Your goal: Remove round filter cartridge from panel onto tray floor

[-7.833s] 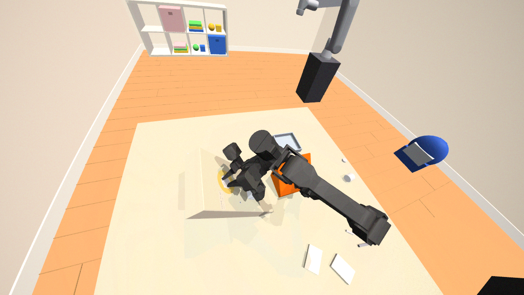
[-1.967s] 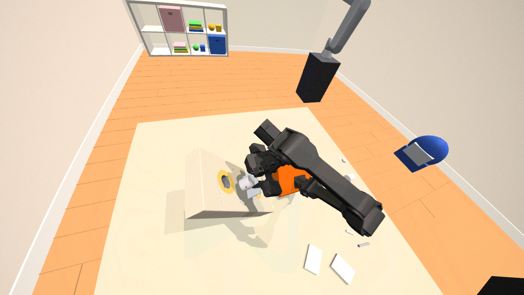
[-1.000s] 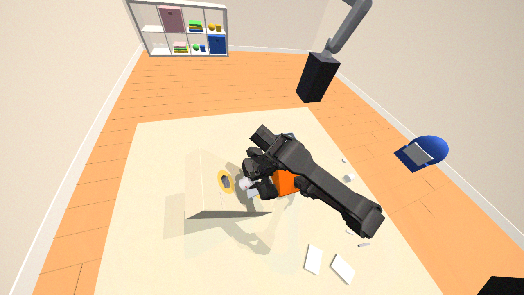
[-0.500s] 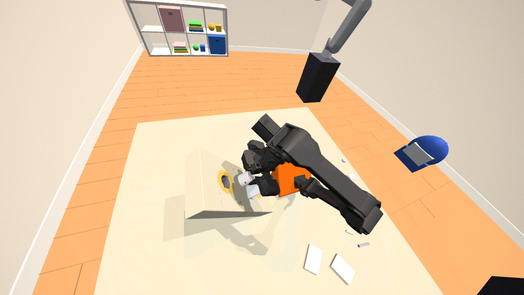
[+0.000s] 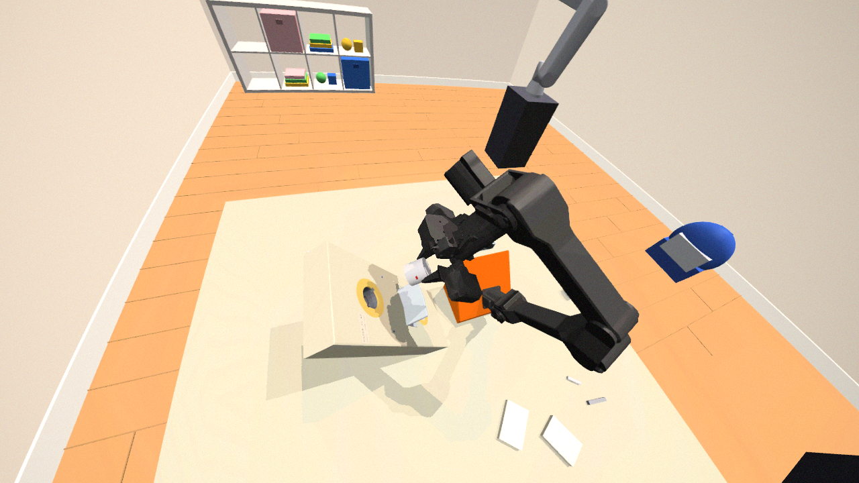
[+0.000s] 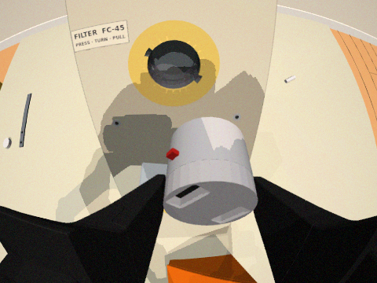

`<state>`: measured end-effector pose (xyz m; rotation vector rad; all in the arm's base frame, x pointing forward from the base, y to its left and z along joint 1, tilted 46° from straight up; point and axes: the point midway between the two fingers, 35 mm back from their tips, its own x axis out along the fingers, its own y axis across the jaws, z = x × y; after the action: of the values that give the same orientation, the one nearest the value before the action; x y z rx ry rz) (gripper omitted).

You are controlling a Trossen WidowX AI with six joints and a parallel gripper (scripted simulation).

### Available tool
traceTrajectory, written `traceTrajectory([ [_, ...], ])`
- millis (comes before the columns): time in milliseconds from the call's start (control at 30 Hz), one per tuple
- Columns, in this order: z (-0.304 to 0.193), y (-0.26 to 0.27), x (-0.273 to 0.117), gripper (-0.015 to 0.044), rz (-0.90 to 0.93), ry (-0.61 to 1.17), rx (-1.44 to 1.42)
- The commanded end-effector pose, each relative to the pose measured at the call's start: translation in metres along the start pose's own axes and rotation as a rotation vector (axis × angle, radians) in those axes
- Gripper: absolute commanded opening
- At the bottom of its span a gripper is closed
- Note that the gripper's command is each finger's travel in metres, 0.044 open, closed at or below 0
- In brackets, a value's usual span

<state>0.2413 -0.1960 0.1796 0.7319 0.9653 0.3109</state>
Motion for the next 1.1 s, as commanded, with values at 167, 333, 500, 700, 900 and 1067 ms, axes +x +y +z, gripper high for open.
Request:
traceTrajectory([
  [167, 0.004, -0.039, 0.007, 0.0000, 0.026, 0.029, -0.014],
  [333, 0.005, -0.061, 0.013, 0.0000, 0.043, 0.043, -0.025],
  [500, 0.004, -0.080, 0.018, 0.0000, 0.059, 0.054, -0.034],
  [700, -0.015, -0.101, 0.013, 0.0000, -0.040, 0.086, 0.129],
  [900, -0.041, -0.143, 0.007, 0.0000, -0.177, 0.115, 0.338],
  [1067, -0.064, -0.177, 0.000, 0.0000, -0.299, 0.121, 0.518],
])
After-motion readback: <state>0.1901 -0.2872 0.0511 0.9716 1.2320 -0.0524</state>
